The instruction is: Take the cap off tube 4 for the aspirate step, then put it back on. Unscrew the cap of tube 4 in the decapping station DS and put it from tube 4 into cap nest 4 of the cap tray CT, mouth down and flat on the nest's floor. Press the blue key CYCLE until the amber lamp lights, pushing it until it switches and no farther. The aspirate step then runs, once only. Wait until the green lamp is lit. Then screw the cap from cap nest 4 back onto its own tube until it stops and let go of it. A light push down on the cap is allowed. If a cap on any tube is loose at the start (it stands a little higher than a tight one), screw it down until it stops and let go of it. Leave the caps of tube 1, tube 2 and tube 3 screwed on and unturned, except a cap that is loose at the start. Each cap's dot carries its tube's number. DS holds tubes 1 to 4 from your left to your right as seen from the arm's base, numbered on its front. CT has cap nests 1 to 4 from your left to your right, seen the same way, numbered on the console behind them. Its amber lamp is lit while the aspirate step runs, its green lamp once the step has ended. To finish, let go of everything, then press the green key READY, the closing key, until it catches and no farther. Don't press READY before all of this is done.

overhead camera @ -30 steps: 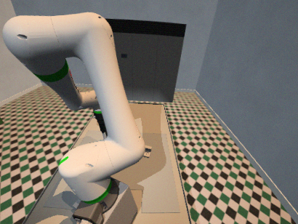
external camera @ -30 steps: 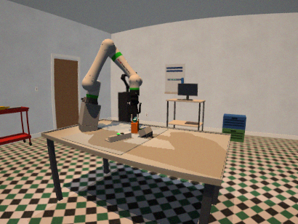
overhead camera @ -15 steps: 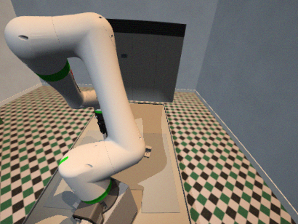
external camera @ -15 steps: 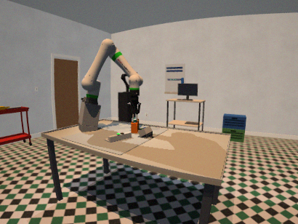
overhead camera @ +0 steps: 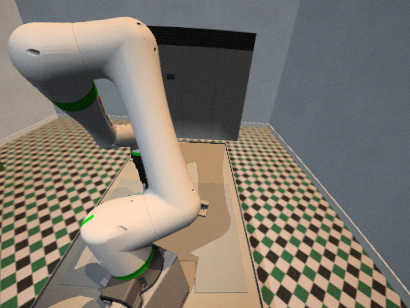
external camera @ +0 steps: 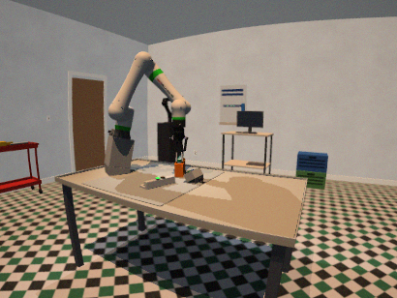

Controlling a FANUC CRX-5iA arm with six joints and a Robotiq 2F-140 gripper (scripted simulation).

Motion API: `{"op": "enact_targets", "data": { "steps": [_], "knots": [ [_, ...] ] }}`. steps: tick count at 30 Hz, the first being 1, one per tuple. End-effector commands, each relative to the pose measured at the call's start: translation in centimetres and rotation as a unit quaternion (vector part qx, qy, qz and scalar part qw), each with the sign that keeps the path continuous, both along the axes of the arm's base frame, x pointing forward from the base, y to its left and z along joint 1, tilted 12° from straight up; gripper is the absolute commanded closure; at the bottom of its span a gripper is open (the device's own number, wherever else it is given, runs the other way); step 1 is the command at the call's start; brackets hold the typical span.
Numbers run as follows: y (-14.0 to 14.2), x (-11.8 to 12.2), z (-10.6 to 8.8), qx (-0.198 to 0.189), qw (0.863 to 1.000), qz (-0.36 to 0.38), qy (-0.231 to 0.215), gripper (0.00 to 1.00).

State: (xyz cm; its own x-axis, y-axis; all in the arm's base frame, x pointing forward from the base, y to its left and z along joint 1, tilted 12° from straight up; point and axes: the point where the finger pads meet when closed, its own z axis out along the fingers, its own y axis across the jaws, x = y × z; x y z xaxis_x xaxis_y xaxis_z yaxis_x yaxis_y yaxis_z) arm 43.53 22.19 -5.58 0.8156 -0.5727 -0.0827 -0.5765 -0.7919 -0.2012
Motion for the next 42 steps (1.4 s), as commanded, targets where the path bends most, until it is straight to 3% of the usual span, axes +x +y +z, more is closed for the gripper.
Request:
{"op": "enact_targets", "data": {
  "steps": [1, 3, 5, 7, 14, 23, 24, 34, 37, 39, 42],
  "knots": [
    [0.05, 0.00, -0.01, -0.001, 0.992, -0.124, 0.022, 1.00],
    [0.05, 0.00, -0.02, 0.002, 0.984, -0.173, 0.032, 1.00],
    [0.05, 0.00, -0.02, 0.002, 0.984, -0.173, 0.032, 1.00],
    [0.05, 0.00, -0.02, 0.004, 0.974, -0.220, 0.042, 1.00],
    [0.05, 0.01, -0.04, 0.014, 0.921, -0.382, 0.076, 1.00],
    [0.05, 0.01, -0.04, 0.014, 0.921, -0.382, 0.076, 1.00],
    [0.05, 0.01, -0.04, 0.014, 0.921, -0.382, 0.076, 0.65],
    [0.05, 0.01, -0.04, 0.014, 0.921, -0.382, 0.076, 0.65],
    [0.05, 0.00, -0.01, 0.010, 0.943, -0.327, 0.065, 0.65],
    [0.05, 0.00, -0.01, 0.010, 0.943, -0.327, 0.065, 0.65],
    [0.05, 0.00, -0.01, 0.007, 0.961, -0.271, 0.053, 0.65]
  ]
}}
